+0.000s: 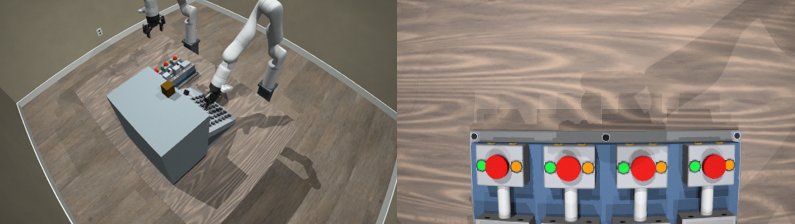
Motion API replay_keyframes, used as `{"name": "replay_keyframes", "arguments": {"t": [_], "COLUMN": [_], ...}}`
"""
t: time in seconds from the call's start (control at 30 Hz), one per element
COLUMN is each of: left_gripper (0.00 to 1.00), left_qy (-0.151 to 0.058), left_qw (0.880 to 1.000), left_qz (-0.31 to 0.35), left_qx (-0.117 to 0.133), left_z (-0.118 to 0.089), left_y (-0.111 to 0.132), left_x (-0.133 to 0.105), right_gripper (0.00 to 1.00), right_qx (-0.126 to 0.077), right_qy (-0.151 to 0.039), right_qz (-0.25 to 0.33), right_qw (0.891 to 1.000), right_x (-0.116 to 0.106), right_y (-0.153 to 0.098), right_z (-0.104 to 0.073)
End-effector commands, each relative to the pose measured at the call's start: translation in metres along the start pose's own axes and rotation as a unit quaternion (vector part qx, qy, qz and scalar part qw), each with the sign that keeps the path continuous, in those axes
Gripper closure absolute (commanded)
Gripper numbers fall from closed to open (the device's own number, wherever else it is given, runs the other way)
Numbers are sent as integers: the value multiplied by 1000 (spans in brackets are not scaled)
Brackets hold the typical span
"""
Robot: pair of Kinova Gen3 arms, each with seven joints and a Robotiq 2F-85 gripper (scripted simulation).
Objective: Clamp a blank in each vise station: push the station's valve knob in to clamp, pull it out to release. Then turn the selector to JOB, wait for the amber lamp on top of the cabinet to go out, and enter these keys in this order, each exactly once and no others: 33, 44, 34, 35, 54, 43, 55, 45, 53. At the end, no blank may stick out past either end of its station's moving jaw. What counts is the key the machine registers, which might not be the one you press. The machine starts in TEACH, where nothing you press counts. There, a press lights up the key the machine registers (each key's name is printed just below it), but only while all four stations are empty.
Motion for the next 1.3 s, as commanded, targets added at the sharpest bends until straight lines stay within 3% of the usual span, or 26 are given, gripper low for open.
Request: {"name": "replay_keyframes", "arguments": {"t": [0.0,0.5,1.27], "left_gripper": [903,903,903], "left_qy": [0,0,0], "left_qw": [1000,1000,1000], "left_qz": [0,0,0], "left_qx": [-1,-1,-1], "left_z": [-1,-33,-33], "left_y": [1,1,1], "left_x": [0,0,0], "right_gripper": [2,2,2], "right_qx": [1,1,1], "right_qy": [0,0,0], "right_qz": [0,0,0], "right_qw": [1000,1000,1000], "right_x": [0,0,0], "right_y": [0,0,0], "right_z": [-1,-1,-1]}}
Point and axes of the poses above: on each arm, the point where the finger pads meet when closed, its own z axis out along the fingers, its own y axis across the jaws, x = y × z, the point moved 5 cm from there along -z, back along the fingers, and after that the axes turned 6 degrees about z, right-handed, at the moved point
